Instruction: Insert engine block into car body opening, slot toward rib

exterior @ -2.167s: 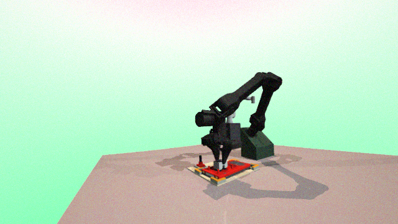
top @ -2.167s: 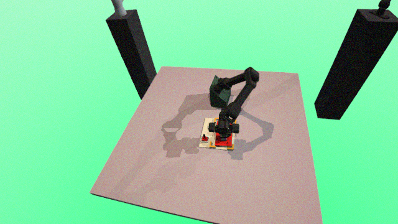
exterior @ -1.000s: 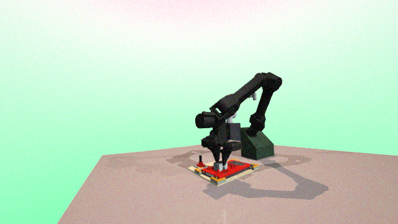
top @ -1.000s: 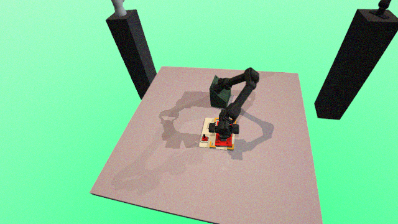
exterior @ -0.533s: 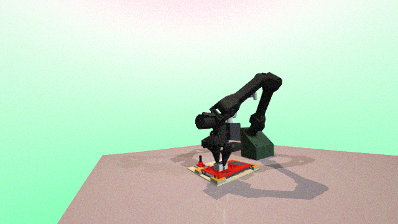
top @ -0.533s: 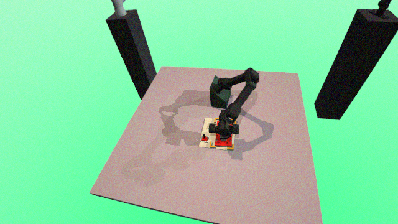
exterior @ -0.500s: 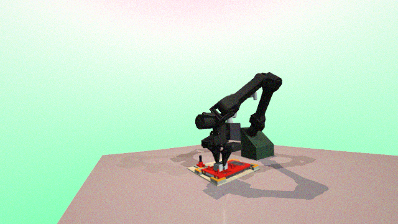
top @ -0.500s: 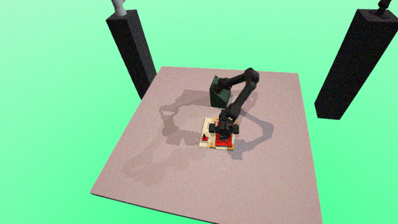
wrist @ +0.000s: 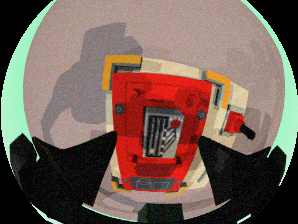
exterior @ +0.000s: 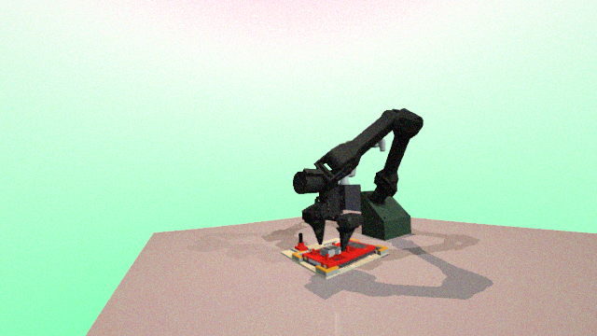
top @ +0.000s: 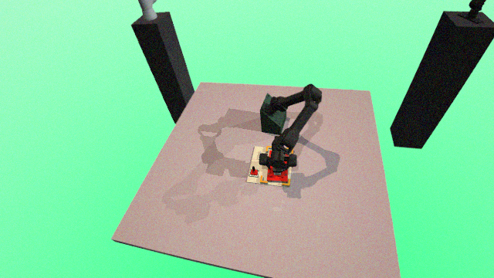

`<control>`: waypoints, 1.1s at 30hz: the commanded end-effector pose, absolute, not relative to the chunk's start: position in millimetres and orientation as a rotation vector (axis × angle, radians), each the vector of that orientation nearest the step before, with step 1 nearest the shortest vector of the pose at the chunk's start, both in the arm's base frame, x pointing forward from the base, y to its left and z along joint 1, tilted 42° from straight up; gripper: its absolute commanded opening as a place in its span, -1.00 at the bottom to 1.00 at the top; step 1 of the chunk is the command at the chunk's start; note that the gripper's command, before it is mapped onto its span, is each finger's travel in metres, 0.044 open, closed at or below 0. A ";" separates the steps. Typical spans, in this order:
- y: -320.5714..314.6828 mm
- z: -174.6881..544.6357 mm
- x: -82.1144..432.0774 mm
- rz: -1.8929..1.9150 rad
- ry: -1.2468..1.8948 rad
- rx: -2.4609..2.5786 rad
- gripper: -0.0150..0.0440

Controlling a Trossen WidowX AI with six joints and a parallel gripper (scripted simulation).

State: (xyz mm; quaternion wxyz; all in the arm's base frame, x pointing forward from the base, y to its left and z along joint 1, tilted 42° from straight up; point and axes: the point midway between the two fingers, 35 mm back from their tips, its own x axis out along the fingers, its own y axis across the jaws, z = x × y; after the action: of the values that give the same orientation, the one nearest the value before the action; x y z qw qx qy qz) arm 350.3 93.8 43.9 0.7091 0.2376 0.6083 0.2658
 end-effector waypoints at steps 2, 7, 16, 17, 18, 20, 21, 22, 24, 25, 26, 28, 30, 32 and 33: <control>93.7 43.9 350.3 0.589 1.350 0.526 1.00; 93.7 43.9 350.3 0.589 1.350 0.526 1.00; 82.9 52.6 349.3 0.585 1.353 0.530 0.82; 82.9 52.6 349.3 0.585 1.353 0.530 0.73; 82.9 52.6 349.3 0.585 1.353 0.530 0.64; 82.9 52.6 349.3 0.585 1.353 0.530 0.47; 82.9 52.6 349.3 0.585 1.353 0.530 0.38; 82.9 52.6 349.3 0.585 1.353 0.530 0.29; 82.9 52.6 349.3 0.585 1.353 0.530 0.11; 82.9 52.6 349.3 0.585 1.353 0.530 0.02; 82.9 52.6 349.3 0.585 1.353 0.530 -0.07; 82.9 52.6 349.3 0.585 1.353 0.530 -0.25; 82.9 52.6 349.3 0.585 1.353 0.530 -0.42; 82.9 52.6 349.3 0.585 1.353 0.530 -0.49; 82.9 52.6 349.3 0.585 1.353 0.530 -0.49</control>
State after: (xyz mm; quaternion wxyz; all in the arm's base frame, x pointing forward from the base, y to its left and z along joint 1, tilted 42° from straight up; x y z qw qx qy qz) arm 349.3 82.6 51.7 0.7081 0.2400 0.6106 0.2609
